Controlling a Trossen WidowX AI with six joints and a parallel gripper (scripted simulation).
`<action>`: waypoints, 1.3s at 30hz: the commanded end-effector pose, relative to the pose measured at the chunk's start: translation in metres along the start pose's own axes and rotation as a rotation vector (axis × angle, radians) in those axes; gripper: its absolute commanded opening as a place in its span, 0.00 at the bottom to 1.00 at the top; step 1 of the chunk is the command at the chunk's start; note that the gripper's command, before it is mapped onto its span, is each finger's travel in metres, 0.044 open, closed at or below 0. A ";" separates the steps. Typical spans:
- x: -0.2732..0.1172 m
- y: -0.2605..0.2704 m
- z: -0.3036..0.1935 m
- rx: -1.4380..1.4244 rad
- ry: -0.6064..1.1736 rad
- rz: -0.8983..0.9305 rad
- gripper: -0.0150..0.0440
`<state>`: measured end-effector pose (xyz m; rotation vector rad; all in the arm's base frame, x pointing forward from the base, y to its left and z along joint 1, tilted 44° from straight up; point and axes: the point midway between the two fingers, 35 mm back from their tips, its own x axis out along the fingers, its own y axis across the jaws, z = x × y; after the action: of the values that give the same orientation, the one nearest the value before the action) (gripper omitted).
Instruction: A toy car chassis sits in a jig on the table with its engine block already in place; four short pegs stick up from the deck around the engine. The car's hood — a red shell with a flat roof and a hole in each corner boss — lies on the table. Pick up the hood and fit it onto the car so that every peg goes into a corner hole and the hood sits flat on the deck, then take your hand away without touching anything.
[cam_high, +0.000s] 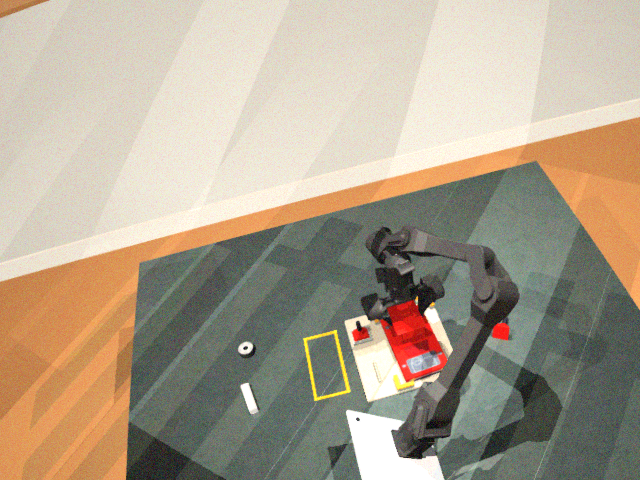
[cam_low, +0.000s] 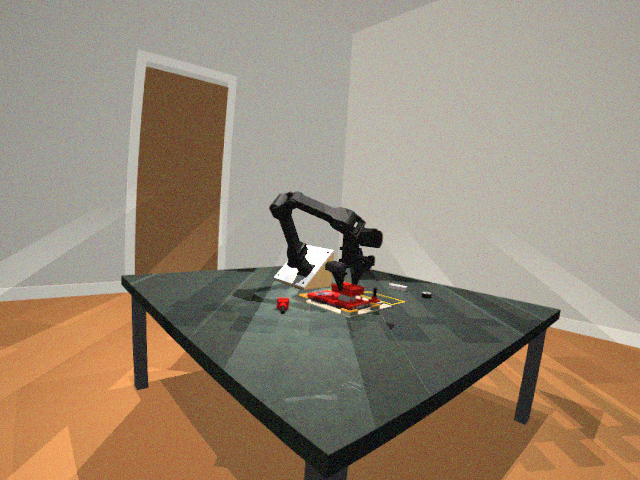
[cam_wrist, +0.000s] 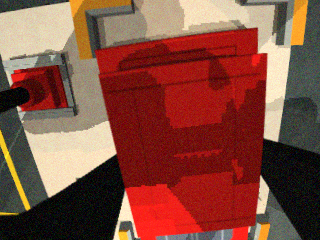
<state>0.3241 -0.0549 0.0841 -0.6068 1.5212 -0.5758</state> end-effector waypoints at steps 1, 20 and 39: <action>0.002 -0.001 0.001 -0.003 -0.004 -0.004 0.25; 0.002 -0.002 0.001 -0.003 -0.004 -0.004 0.25; 0.007 -0.002 0.002 -0.003 -0.004 -0.004 0.25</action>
<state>0.3251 -0.0603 0.0810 -0.6070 1.5200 -0.5752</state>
